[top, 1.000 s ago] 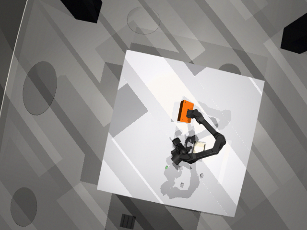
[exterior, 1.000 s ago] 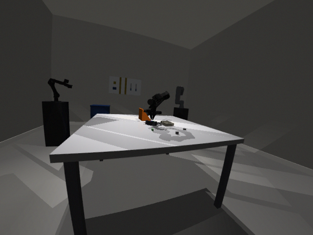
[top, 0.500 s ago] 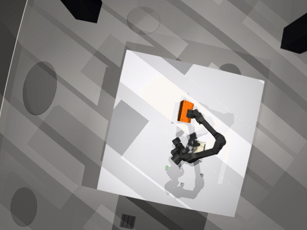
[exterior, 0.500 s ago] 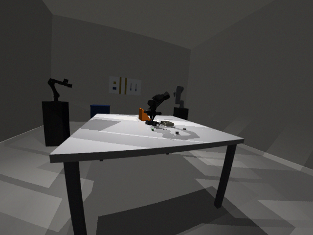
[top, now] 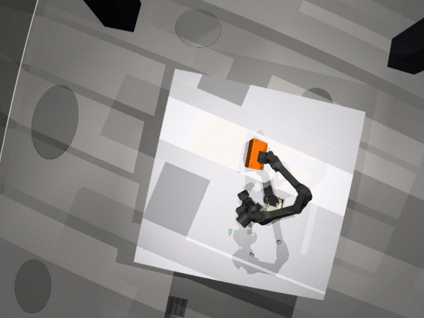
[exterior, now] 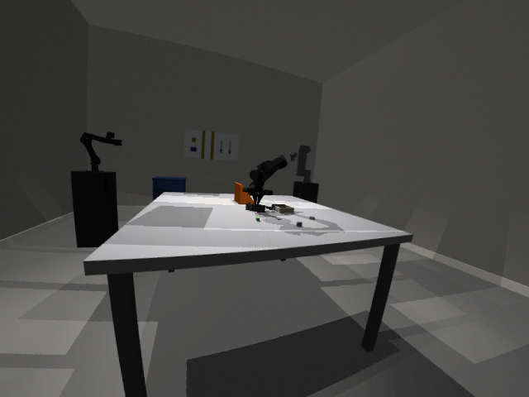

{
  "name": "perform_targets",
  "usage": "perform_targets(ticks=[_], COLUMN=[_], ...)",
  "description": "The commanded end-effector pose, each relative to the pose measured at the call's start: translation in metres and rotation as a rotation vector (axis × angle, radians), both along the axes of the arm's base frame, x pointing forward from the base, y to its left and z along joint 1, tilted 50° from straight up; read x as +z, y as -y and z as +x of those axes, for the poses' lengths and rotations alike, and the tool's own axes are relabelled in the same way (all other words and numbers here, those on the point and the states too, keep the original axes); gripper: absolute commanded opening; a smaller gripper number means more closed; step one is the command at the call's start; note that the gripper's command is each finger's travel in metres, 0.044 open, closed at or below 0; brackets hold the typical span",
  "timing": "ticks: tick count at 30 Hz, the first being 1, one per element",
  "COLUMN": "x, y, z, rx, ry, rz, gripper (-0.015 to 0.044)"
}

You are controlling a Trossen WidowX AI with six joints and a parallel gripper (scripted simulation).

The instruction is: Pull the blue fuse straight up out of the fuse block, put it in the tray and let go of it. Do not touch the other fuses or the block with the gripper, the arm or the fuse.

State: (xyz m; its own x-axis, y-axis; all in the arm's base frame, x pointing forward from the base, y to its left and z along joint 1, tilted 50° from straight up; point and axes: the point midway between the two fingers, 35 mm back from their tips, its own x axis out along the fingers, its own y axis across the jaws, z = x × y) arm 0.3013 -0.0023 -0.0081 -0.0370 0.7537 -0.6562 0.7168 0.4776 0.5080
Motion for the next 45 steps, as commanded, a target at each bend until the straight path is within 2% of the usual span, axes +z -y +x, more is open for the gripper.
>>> perform_targets(ticks=[1,13,22,45], x=[-0.0022,-0.0022,-0.0021,0.0033], y=[-0.0048,-0.0048,-0.0033,0.0032], z=[-0.0016,-0.0016,-0.0017,-0.0009], rx=[0.001,0.001,0.003,0.002], ry=[-0.008,-0.008,-0.005,-0.005], rz=[0.005,0.005,0.002,0.002], gripper=[0.0060,0.0060,0.0000,0.0000])
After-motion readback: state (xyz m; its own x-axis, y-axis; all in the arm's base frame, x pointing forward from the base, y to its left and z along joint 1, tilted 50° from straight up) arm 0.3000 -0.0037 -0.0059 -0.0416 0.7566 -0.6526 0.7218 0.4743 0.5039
